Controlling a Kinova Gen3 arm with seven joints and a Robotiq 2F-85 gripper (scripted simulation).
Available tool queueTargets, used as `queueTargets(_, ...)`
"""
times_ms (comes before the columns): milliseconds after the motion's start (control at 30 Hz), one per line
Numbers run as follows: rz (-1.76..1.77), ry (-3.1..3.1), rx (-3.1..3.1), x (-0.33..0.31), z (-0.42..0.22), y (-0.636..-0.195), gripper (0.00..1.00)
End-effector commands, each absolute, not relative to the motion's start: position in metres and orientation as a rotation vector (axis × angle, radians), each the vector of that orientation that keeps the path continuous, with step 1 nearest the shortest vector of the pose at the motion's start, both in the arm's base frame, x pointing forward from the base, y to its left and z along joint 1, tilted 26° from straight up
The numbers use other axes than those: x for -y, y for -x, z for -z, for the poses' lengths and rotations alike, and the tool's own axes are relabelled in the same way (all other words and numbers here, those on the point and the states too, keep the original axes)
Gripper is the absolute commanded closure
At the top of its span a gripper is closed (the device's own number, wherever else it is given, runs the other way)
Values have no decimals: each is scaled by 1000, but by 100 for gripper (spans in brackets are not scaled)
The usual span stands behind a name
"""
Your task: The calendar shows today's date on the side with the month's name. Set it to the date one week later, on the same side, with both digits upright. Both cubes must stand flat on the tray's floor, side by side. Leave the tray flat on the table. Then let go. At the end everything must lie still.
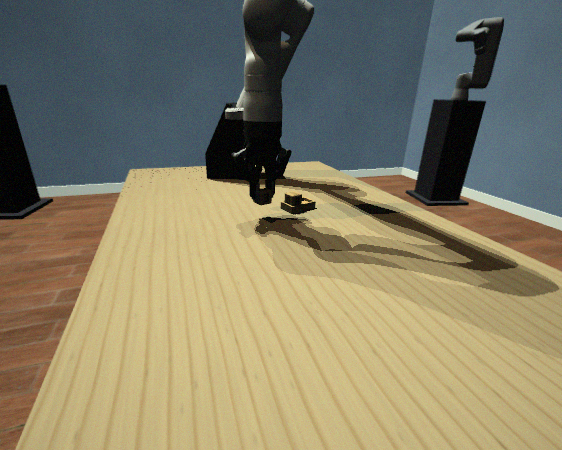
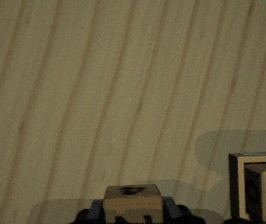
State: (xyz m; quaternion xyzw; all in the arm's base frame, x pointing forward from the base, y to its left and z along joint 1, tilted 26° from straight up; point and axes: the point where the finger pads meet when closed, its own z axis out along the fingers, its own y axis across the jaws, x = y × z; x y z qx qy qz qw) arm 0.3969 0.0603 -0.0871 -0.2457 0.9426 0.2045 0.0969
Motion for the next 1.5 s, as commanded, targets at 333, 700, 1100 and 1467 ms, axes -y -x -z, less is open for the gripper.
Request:
queueTargets(333, -614, 727, -2803, -71, 116, -394, 74)
queueTargets(700, -614, 727, -2803, -71, 116, -394, 74)
queueTargets(1100, -614, 727, -2803, -71, 116, -394, 74)
queueTargets(1467, -614, 727, -2803, -71, 116, -394, 74)
